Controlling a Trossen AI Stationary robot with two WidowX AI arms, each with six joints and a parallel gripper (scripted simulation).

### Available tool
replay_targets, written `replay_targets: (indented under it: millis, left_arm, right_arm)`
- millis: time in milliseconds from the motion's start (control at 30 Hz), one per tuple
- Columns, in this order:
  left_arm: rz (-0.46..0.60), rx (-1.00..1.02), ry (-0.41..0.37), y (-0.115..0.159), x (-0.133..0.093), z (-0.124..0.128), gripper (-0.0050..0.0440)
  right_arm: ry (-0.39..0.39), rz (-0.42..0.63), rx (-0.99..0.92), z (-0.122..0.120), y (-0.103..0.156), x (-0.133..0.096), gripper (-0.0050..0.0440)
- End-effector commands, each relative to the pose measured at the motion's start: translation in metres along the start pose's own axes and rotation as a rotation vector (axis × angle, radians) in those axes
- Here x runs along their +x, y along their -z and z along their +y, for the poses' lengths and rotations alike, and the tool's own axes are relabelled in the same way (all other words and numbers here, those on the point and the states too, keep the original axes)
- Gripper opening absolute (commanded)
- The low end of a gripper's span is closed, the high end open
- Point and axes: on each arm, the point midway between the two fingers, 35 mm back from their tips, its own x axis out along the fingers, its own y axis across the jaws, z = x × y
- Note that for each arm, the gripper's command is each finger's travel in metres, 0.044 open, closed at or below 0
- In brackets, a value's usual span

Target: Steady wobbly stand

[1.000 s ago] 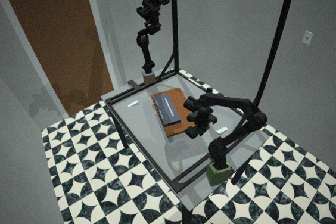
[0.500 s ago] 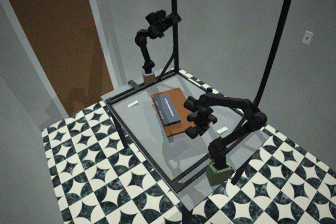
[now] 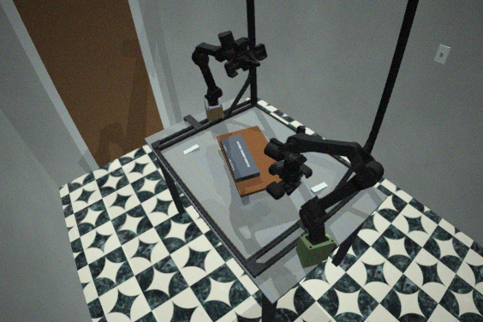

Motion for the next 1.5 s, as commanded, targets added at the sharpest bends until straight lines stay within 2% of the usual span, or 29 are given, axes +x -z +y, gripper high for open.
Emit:
replay_targets:
  millis: [0, 33, 100, 367, 567, 600, 933, 1133, 1167, 1467]
  left_arm:
    - [0.0, 0.0, 0.0, 0.0, 0.0, 0.0, 0.0]
    - [0.0, 0.0, 0.0, 0.0, 0.0, 0.0, 0.0]
    - [0.0, 0.0, 0.0, 0.0, 0.0, 0.0, 0.0]
    - [0.0, 0.0, 0.0, 0.0, 0.0, 0.0, 0.0]
    - [0.0, 0.0, 0.0, 0.0, 0.0, 0.0, 0.0]
    - [0.0, 0.0, 0.0, 0.0, 0.0, 0.0, 0.0]
    - [0.0, 0.0, 0.0, 0.0, 0.0, 0.0, 0.0]
    - [0.0, 0.0, 0.0, 0.0, 0.0, 0.0, 0.0]
    - [0.0, 0.0, 0.0, 0.0, 0.0, 0.0, 0.0]
    - [0.0, 0.0, 0.0, 0.0, 0.0, 0.0, 0.0]
  right_arm:
    - [0.005, 0.002, 0.006, -0.002, -0.002, -0.009, 0.0]
    - [0.003, 0.034, -0.002, -0.001, 0.009, -0.002, 0.0]
    - [0.01, 0.119, -0.009, -0.002, 0.032, -0.009, 0.0]
    - [0.042, 0.459, -0.041, -0.011, 0.125, -0.053, 0.0]
    - [0.042, 0.459, -0.041, -0.011, 0.125, -0.053, 0.0]
    - [0.038, 0.488, -0.049, -0.011, 0.134, -0.05, 0.0]
    - [0.078, 0.887, -0.091, -0.024, 0.228, -0.137, 0.0]
    - [0.078, 0.887, -0.091, -0.024, 0.228, -0.137, 0.0]
    - [0.074, 0.913, -0.098, -0.023, 0.234, -0.137, 0.0]
    - [0.11, 1.257, -0.139, -0.036, 0.295, -0.236, 0.0]
